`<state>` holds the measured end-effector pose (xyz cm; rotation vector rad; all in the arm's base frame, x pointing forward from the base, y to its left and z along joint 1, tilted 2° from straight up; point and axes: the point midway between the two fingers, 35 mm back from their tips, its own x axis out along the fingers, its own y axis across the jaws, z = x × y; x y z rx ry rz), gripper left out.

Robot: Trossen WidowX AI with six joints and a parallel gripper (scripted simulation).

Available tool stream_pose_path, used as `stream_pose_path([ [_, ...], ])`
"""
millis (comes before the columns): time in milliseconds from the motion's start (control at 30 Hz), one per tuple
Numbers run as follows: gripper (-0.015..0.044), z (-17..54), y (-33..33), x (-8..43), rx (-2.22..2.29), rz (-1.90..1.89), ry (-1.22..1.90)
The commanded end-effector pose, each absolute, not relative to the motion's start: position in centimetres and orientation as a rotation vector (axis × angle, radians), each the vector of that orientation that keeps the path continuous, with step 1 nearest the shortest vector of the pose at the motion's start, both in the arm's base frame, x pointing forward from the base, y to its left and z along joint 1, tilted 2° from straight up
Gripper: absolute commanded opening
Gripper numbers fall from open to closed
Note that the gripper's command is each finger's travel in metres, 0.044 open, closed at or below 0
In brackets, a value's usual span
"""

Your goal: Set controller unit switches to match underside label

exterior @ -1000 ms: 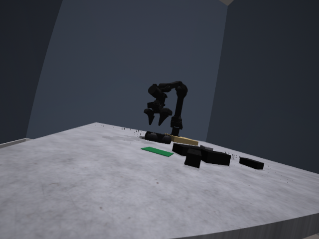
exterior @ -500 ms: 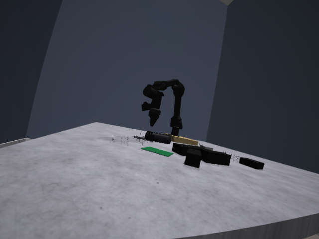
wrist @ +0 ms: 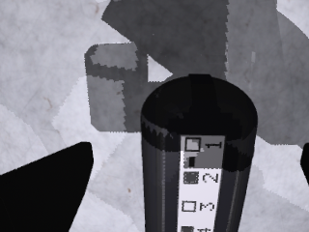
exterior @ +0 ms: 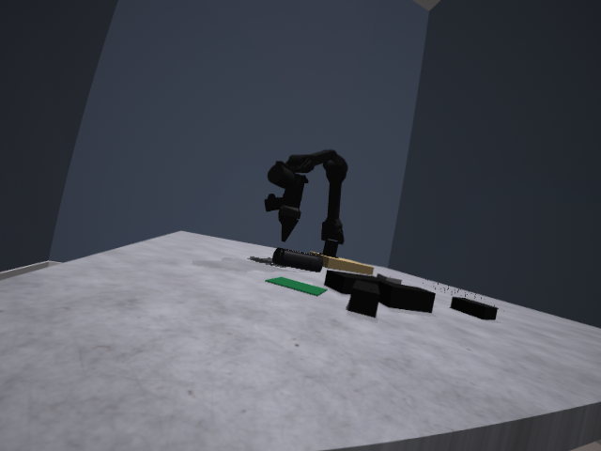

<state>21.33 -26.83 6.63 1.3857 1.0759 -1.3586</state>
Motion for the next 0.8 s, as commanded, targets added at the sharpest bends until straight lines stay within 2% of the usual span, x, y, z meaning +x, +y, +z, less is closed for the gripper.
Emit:
stream_pose_path([
  [0, 0.044, 5.6, -26.6, 21.1, 1.391, -1.369, 1.089],
  [767, 0.044, 1.8, -26.5, 21.1, 1.392, -1.367, 1.088],
])
